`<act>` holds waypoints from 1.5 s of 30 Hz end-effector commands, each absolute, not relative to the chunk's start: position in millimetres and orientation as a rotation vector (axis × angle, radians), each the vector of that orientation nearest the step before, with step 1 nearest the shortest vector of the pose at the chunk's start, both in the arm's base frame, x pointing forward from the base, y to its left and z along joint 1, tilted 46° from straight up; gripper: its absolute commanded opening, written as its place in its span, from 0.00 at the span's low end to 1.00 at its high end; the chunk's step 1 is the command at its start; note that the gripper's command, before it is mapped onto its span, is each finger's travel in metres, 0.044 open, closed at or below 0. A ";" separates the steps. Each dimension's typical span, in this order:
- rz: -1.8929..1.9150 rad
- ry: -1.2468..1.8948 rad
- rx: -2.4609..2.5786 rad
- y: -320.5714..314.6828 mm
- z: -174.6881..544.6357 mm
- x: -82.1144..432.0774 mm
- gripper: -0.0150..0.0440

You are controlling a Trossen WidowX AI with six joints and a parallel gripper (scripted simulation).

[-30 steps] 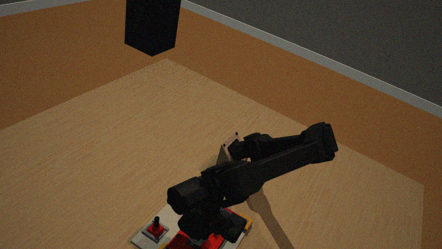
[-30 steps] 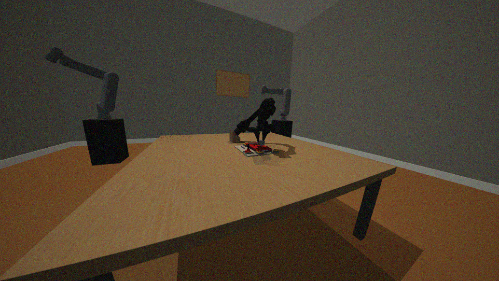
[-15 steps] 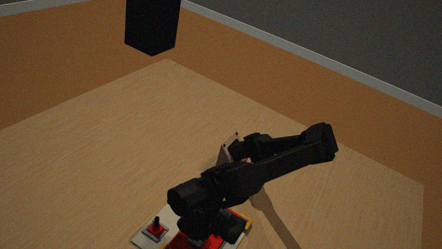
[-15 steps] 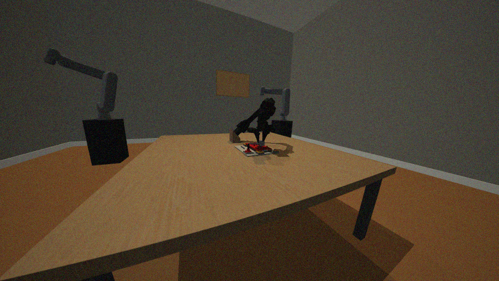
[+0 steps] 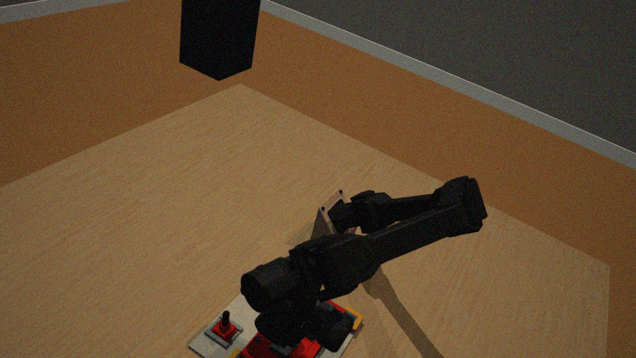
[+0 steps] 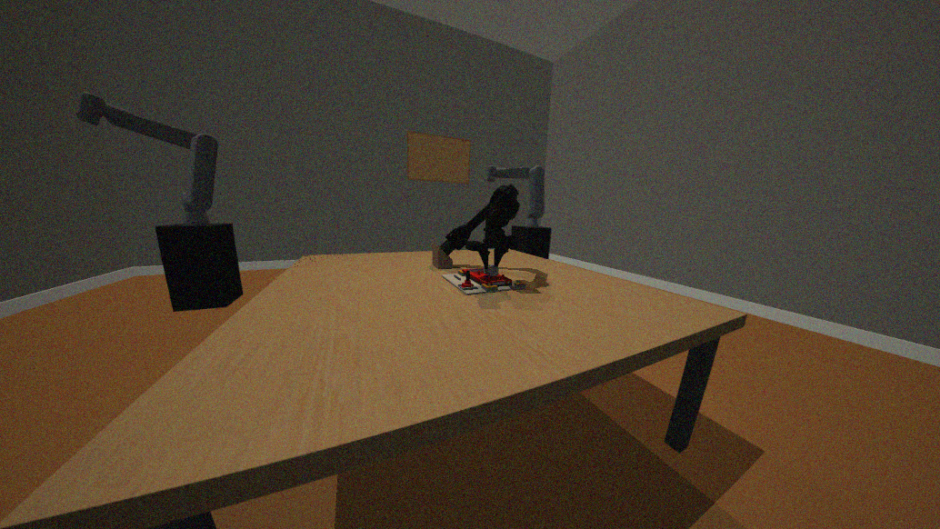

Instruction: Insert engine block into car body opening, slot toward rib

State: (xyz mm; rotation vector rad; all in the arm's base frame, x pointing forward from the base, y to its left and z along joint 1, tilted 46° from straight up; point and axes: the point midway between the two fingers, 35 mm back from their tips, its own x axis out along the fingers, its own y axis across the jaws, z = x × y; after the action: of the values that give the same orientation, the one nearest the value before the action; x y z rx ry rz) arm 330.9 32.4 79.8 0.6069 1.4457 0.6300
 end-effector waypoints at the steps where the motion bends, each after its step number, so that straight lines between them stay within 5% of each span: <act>1: 0.629 1.444 0.614 33.4 80.0 330.7 0.52; 45: 0.630 1.443 0.614 39.1 74.5 331.1 0.52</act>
State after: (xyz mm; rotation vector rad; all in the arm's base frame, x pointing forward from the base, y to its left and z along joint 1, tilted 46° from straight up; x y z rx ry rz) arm 331.1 38.4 74.3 0.6075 1.4452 0.6295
